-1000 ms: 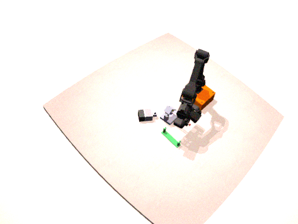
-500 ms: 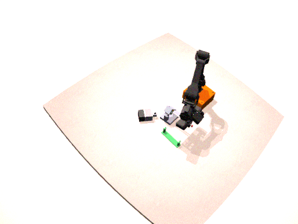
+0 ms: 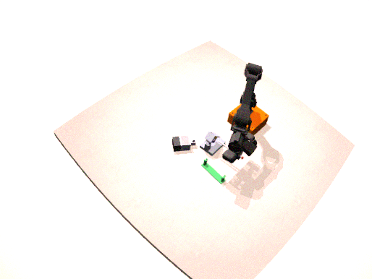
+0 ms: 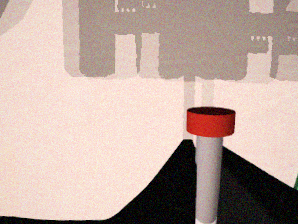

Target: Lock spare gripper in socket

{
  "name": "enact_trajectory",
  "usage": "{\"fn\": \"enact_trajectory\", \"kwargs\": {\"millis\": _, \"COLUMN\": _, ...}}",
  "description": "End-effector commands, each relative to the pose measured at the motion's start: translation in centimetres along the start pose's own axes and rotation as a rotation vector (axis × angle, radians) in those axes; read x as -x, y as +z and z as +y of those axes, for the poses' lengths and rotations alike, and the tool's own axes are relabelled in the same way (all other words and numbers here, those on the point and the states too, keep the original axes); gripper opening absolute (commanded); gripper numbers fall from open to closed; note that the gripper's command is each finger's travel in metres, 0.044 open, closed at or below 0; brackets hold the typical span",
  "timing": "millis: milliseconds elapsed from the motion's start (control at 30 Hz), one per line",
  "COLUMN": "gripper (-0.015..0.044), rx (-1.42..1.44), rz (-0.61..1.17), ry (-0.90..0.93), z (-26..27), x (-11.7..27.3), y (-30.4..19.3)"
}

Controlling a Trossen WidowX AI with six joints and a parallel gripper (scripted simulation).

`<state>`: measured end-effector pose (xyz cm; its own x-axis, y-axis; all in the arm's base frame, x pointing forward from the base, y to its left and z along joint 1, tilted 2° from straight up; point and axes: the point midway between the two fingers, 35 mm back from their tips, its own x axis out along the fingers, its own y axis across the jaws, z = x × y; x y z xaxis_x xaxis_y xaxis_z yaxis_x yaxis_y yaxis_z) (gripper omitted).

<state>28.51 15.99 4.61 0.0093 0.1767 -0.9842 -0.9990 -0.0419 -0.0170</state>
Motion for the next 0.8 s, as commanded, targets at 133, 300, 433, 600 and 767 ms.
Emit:
{"fn": "enact_trajectory", "kwargs": {"millis": 133, "gripper": 0.0, "rx": -0.001, "rz": 0.002, "ry": 0.005, "z": 0.1, "x": 1.4, "y": 0.2}}
{"fn": "enact_trajectory", "kwargs": {"millis": 300, "gripper": 0.0, "rx": -0.002, "rz": 0.007, "ry": 0.016, "z": 0.3, "x": 2.1, "y": 0.3}}
{"fn": "enact_trajectory", "kwargs": {"millis": 433, "gripper": 0.0, "rx": -0.003, "rz": 0.009, "ry": 0.022, "z": 0.4, "x": 1.4, "y": 0.1}}
{"fn": "enact_trajectory", "kwargs": {"millis": 600, "gripper": 0.0, "rx": -0.008, "rz": 0.009, "ry": 0.02, "z": -0.1, "x": 1.5, "y": 0.3}}
{"fn": "enact_trajectory", "kwargs": {"millis": 767, "gripper": 0.0, "rx": -0.023, "rz": 0.008, "ry": 0.016, "z": -1.6, "x": 1.8, "y": 0.9}}
